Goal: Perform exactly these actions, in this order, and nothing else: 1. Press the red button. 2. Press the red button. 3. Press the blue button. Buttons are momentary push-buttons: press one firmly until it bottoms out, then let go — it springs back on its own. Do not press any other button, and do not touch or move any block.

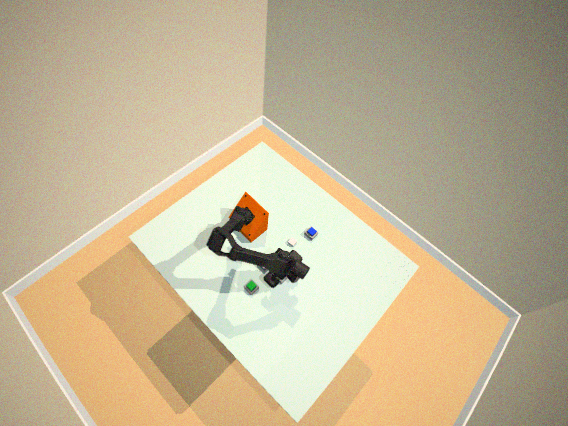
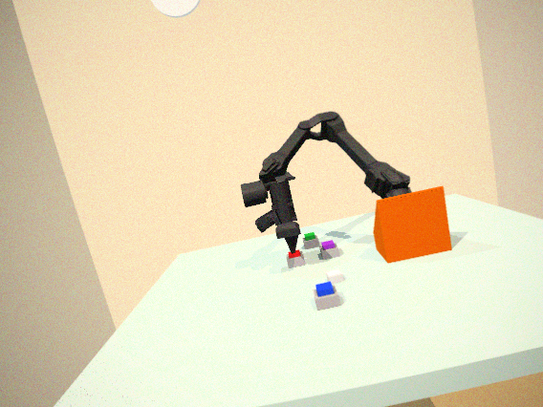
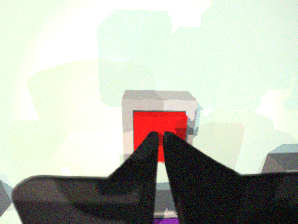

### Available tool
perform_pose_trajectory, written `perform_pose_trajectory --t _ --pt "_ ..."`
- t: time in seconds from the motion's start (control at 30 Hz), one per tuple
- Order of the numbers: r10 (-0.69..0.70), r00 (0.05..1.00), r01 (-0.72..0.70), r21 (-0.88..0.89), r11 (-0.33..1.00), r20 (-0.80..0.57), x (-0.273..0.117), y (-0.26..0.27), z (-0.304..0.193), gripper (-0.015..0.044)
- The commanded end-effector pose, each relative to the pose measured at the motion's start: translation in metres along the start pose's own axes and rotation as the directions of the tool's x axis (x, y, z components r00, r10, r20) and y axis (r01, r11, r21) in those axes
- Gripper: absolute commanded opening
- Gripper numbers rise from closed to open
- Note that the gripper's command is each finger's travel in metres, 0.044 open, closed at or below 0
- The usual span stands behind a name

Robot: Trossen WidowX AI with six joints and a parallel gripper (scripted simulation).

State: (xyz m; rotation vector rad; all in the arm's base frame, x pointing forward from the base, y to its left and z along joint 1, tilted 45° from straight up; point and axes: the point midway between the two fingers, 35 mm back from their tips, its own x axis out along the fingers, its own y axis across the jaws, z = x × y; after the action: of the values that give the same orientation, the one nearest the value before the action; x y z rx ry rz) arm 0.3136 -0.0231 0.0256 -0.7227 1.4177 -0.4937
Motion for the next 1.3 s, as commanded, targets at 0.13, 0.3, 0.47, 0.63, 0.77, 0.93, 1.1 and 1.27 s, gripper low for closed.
perform_pose_trajectory --t 0.13,0.3,0.47,0.63,0.77,0.93,1.1,1.27 --pt "-0.003 1.0 0.003 -0.006 1.0 -0.005 -0.03 0.0 -0.001 0.002" --pt "-0.003 1.0 0.003 -0.006 1.0 -0.005 -0.029 0.0 -0.001 0.002" --pt "-0.003 1.0 0.003 -0.006 1.0 -0.005 -0.021 0.0 -0.001 0.002" --pt "-0.003 1.0 0.003 -0.006 1.0 -0.005 -0.013 0.0 -0.001 0.002" --pt "-0.004 1.0 0.004 -0.006 1.0 -0.005 -0.007 0.0 -0.001 0.002" --pt "-0.004 1.0 0.004 -0.006 1.0 -0.005 0.001 0.0 -0.001 0.002" --pt "-0.005 1.0 0.005 -0.006 1.0 -0.005 0.002 0.0 -0.002 0.002" --pt "-0.005 1.0 0.005 -0.006 1.0 -0.005 0.002 0.0 -0.002 0.002"
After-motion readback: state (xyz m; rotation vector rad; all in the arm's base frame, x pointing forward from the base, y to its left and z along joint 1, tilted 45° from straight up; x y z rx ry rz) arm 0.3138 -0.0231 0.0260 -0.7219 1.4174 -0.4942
